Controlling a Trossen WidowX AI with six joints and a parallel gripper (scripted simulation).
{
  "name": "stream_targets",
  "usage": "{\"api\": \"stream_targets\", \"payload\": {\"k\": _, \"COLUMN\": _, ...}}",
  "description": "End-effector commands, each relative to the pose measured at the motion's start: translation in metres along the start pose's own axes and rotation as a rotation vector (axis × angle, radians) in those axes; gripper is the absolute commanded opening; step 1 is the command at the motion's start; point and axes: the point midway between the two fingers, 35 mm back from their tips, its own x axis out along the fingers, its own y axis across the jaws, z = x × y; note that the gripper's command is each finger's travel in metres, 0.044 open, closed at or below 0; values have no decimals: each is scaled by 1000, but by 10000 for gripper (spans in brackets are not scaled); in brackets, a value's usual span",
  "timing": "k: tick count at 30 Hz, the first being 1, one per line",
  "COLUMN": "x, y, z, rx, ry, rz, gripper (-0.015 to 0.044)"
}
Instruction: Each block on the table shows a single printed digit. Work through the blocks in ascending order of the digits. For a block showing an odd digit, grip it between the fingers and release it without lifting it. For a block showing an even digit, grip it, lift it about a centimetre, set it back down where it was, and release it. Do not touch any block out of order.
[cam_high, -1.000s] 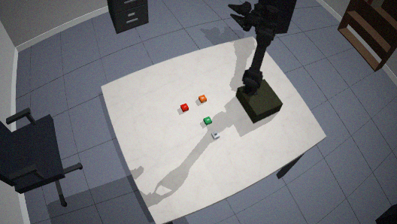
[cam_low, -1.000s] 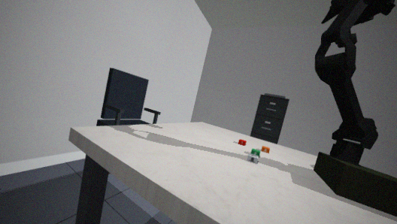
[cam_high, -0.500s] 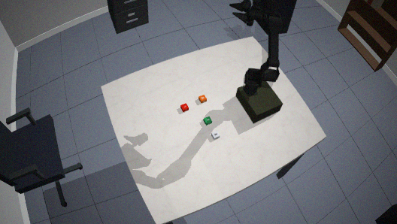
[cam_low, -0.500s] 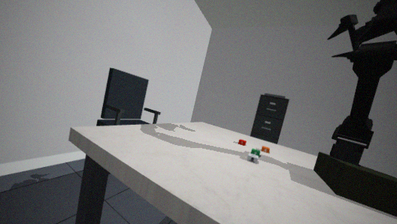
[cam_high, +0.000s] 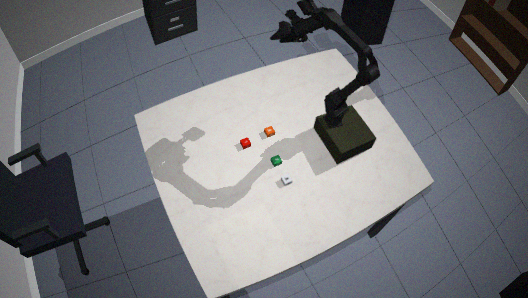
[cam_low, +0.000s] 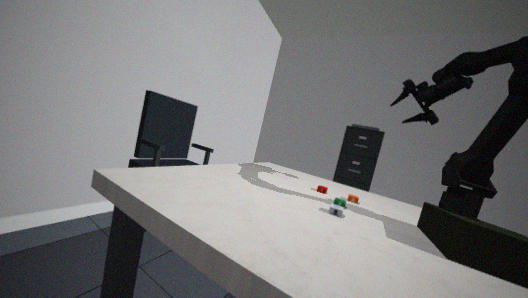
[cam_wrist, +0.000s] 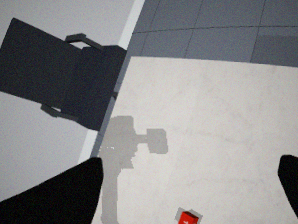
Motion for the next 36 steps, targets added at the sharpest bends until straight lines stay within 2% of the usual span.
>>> {"api": "stream_targets", "payload": {"k": 1, "x": 59, "y": -5, "z": -37, "rx": -201, "ry": 217, "rz": -65, "gripper": 400}}
{"api": "stream_targets", "payload": {"k": 9, "x": 136, "y": -11, "z": -137, "rx": -708, "ry": 616, "rz": -171, "gripper": 400}}
{"api": "stream_targets", "payload": {"k": 16, "x": 162, "y": -27, "z": -220, "rx": -1202, "ry": 904, "rz": -234, "gripper": 400}}
{"api": "stream_targets", "payload": {"k": 36, "x": 163, "y": -29, "z": -229, "rx": -1266, "ry": 936, "rz": -241, "gripper": 400}}
